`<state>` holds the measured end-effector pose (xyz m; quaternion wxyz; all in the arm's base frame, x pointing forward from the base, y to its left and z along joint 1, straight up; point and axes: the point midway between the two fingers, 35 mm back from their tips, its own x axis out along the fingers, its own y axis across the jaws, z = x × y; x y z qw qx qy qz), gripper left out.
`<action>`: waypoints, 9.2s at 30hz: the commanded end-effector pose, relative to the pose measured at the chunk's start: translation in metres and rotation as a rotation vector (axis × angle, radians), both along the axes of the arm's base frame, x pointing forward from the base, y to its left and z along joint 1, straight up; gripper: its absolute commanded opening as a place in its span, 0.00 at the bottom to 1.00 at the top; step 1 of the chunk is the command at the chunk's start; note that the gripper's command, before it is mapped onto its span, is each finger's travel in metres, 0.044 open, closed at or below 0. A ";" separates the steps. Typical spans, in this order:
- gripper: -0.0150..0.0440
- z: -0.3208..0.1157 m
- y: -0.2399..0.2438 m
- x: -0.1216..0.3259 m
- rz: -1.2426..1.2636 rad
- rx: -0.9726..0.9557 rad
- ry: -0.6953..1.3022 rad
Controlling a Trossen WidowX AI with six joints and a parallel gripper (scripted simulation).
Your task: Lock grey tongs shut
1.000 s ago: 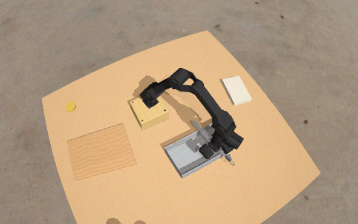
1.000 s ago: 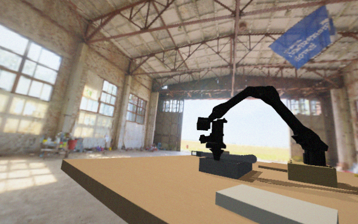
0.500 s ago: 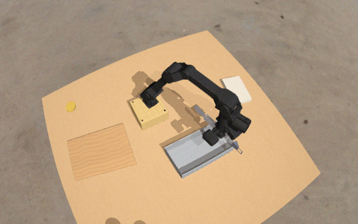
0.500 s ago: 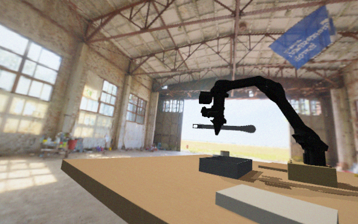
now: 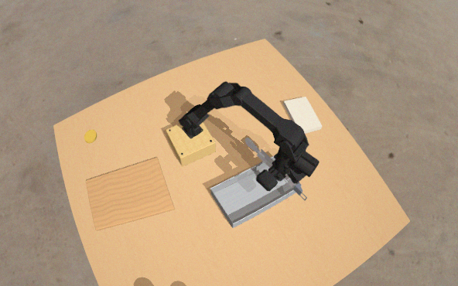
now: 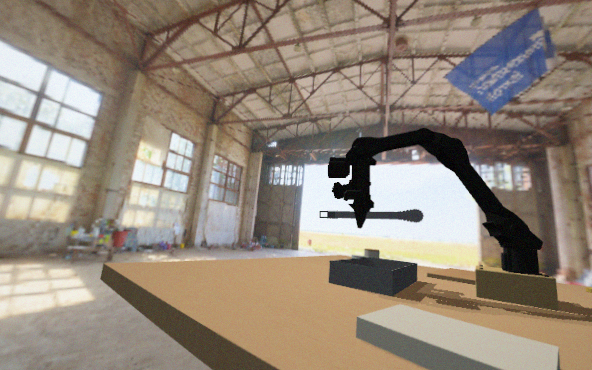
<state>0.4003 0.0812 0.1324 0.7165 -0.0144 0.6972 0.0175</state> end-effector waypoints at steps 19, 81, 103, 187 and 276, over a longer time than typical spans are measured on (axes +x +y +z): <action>0.00 0.002 -0.145 -0.005 0.186 -0.014 -0.006; 0.00 0.005 -0.431 -0.235 0.759 -0.057 0.026; 0.00 0.005 -0.464 -0.356 0.971 -0.057 0.039; 0.00 -0.002 -0.437 -0.339 0.822 -0.686 1.117; 0.00 -0.002 -0.471 -0.355 1.000 -0.095 0.126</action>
